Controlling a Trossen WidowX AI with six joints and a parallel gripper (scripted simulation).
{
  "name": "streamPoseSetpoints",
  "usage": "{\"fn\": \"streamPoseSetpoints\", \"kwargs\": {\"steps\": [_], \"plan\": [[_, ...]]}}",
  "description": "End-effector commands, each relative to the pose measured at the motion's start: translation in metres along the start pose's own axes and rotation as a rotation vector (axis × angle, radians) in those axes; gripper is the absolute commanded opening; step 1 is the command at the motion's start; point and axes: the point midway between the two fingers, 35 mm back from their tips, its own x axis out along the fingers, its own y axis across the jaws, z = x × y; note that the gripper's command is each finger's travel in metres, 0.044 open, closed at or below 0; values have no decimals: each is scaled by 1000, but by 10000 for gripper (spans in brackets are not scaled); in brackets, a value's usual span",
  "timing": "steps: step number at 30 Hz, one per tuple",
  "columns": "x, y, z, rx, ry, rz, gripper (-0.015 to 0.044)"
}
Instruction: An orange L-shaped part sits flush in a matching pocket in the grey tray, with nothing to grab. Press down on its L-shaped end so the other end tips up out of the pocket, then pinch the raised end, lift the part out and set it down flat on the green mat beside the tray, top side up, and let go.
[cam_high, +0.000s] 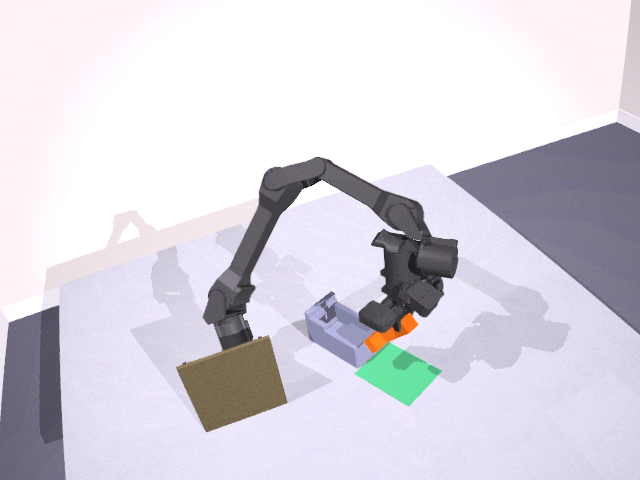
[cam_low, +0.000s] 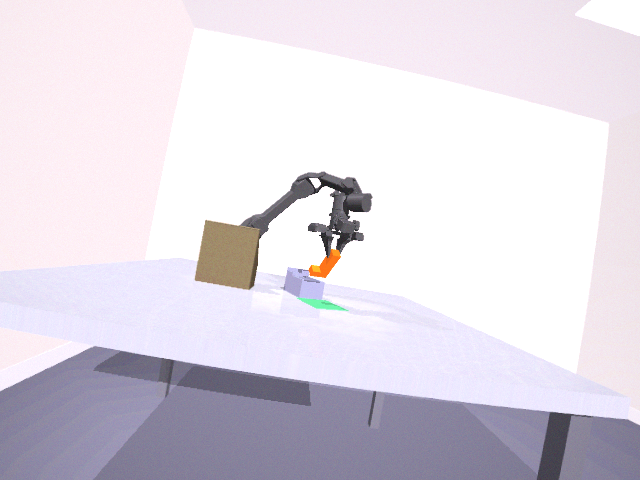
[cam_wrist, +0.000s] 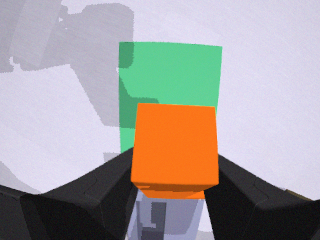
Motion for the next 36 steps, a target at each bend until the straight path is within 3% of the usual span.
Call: {"fn": "streamPoseSetpoints", "kwargs": {"steps": [1, 36], "plan": [[0, -1, 4, -4, 0, -3, 0], [53, 0, 4, -4, 1, -2, 0]]}}
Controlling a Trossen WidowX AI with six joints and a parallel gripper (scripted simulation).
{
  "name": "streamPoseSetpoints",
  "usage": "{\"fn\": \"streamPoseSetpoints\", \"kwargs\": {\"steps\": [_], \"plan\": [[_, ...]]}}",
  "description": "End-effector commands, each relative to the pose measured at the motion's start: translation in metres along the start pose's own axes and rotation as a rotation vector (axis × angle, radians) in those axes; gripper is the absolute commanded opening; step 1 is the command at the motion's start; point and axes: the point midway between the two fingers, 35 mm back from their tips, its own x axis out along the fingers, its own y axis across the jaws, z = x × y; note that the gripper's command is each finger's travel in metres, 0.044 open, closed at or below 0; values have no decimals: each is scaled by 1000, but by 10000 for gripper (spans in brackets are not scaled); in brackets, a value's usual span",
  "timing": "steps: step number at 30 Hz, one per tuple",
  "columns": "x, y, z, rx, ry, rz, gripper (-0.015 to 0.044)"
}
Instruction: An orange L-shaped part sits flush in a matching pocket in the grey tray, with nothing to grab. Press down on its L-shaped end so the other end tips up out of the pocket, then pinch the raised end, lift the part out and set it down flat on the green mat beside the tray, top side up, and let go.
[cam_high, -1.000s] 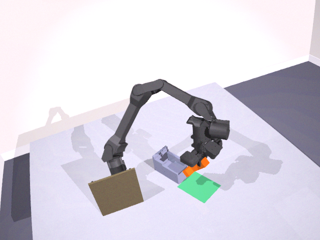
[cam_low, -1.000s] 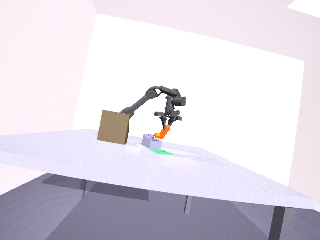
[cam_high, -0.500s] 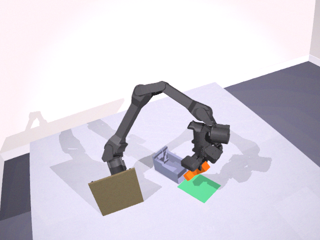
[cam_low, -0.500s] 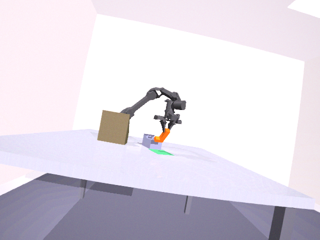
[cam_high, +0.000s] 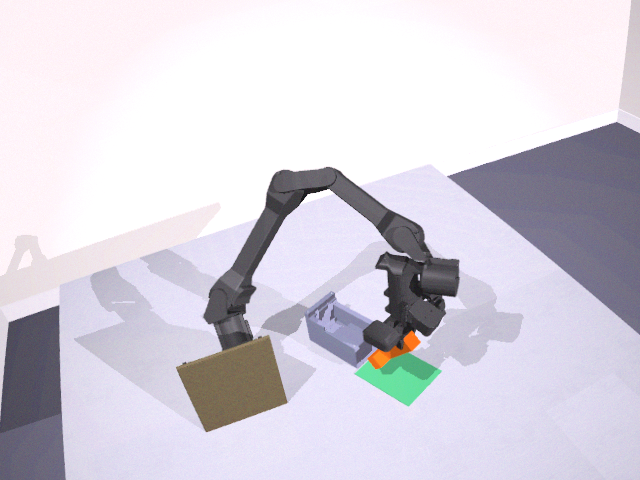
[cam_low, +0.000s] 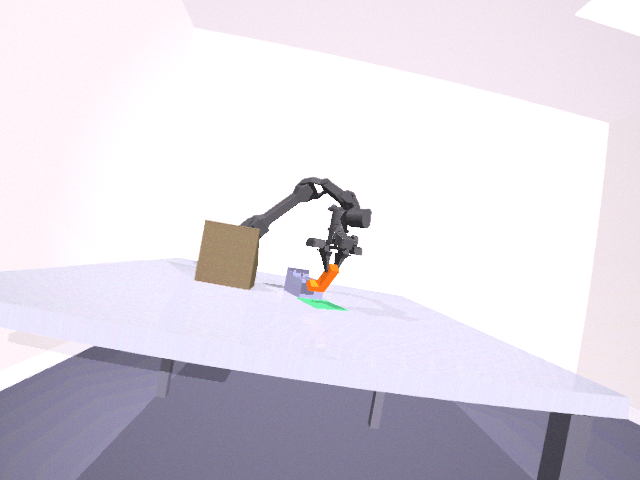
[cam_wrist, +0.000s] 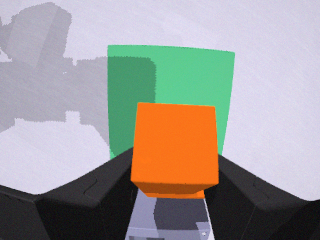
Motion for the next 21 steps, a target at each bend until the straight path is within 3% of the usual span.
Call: {"fn": "streamPoseSetpoints", "kwargs": {"steps": [1, 21], "plan": [[7, -1, 0, 6, 3, 3, 0], [33, -1, -1, 5, 4, 3, 0]]}}
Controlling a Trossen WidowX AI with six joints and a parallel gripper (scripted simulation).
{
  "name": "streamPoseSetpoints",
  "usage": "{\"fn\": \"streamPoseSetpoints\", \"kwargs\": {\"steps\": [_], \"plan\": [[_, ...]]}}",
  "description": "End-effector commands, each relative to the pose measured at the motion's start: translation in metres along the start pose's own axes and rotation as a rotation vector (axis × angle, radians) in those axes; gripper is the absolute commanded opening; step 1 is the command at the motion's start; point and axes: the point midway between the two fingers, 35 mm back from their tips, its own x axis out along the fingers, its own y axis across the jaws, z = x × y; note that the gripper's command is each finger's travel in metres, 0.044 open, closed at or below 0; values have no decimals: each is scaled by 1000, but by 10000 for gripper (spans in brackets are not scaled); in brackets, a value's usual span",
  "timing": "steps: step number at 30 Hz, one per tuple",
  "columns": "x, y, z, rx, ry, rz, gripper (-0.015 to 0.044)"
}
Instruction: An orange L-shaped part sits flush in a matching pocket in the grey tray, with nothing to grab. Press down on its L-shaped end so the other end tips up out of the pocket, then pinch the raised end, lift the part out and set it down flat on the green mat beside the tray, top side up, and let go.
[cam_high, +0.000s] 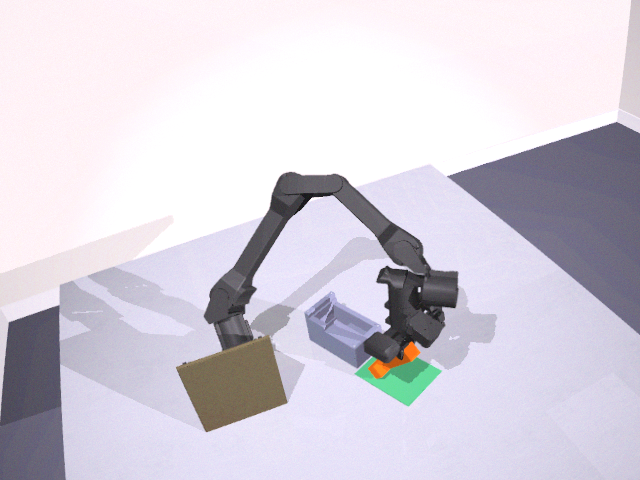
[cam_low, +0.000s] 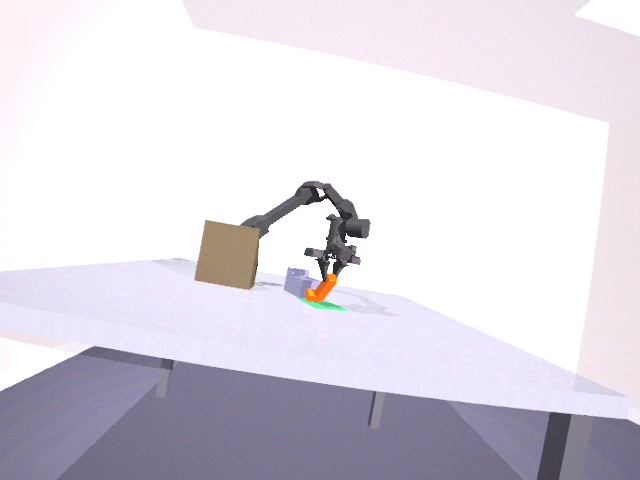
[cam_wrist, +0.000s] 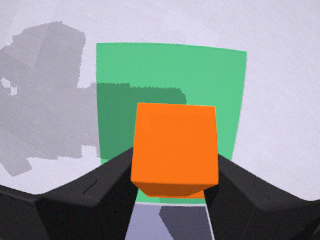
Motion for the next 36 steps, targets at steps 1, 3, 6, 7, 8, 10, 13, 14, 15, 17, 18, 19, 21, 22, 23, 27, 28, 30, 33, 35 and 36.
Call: {"fn": "streamPoseSetpoints", "kwargs": {"steps": [1, 3, 6, 7, 8, 10, 13, 14, 15, 17, 18, 19, 21, 22, 23, 27, 28, 30, 33, 35, 36], "plan": [[1, -1, 0, 6, 1, 4, 0], [1, -1, 0, 6, 1, 4, 0], [1, -1, 0, 6, 1, 4, 0], [1, -1, 0, 6, 1, 4, 0], [2, -1, 0, 6, 1, 4, 0], [1, -1, 0, 2, 1, 1, 0], [1, -1, 0, 2, 1, 1, 79], [1, -1, 0, 2, 1, 1, 105], [1, -1, 0, 2, 1, 1, 131], [1, -1, 0, 2, 1, 1, 184], [1, -1, 0, 2, 1, 1, 210], [1, -1, 0, 2, 1, 1, 236], [-7, 0, 1, 3, 0, 1, 289], [-15, 0, 2, 3, -1, 1, 315], [-25, 1, 2, 4, -2, 1, 341], [-76, 0, 2, 6, -2, 2, 400], [-83, -1, 1, 6, -1, 2, 400], [-86, -1, 1, 7, -1, 2, 400], [-84, -1, 4, 13, -14, 16, 400], [-84, -1, 4, 13, -14, 16, 400], [-84, -1, 4, 13, -14, 16, 400]]}}
